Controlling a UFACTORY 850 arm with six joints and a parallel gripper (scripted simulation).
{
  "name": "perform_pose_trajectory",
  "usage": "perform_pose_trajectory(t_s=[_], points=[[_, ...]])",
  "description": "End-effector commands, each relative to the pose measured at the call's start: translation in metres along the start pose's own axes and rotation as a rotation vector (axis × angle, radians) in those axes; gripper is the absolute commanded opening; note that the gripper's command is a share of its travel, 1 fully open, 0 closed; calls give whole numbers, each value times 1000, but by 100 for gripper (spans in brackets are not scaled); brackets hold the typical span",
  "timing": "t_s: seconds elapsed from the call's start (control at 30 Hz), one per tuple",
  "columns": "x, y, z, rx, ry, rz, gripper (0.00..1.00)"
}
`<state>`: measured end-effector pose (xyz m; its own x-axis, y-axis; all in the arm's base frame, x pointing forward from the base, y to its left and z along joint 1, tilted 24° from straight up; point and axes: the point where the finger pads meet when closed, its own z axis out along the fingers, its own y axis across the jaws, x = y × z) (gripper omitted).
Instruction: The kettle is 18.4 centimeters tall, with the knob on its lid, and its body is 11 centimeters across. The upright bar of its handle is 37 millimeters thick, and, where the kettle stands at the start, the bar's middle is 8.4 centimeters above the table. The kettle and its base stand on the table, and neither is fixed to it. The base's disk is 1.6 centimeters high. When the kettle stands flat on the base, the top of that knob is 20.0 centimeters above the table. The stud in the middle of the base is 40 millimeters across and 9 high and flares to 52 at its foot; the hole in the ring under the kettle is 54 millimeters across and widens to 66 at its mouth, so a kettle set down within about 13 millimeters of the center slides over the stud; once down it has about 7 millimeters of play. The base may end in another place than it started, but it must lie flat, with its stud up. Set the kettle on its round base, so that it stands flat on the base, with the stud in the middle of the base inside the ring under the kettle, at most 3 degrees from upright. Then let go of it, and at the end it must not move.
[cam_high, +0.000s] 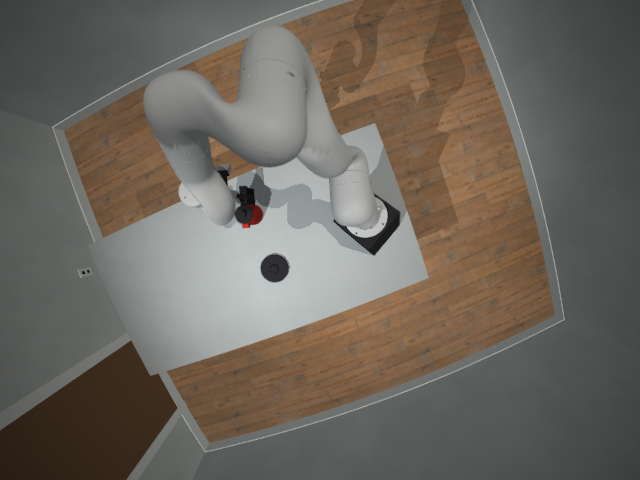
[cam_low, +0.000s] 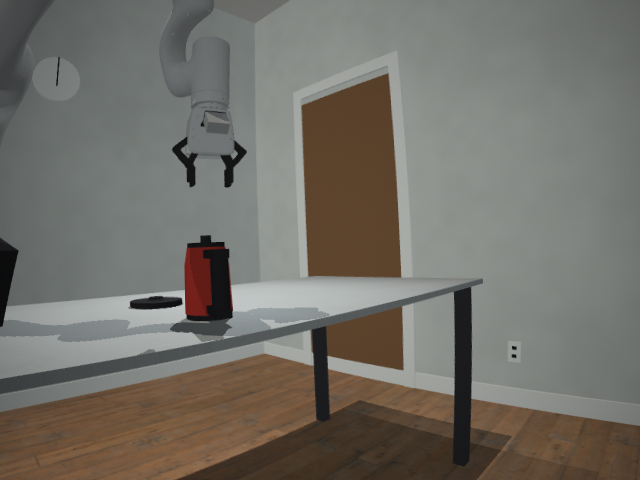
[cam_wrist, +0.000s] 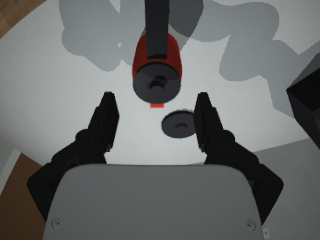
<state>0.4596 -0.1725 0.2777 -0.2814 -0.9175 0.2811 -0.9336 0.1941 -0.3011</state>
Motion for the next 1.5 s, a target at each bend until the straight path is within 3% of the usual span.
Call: perform_pose_trajectory(t_s=[0.0, 0.47, 0.73, 1.23, 1.47], points=[[0, -1, -1, 2, 0, 0, 81], [0, -1, 9, 2, 0, 0, 81], [0, -1, 31, 2, 0, 0, 81], [0, -1, 99, 2, 0, 0, 81], [0, -1, 114, 2, 0, 0, 81]])
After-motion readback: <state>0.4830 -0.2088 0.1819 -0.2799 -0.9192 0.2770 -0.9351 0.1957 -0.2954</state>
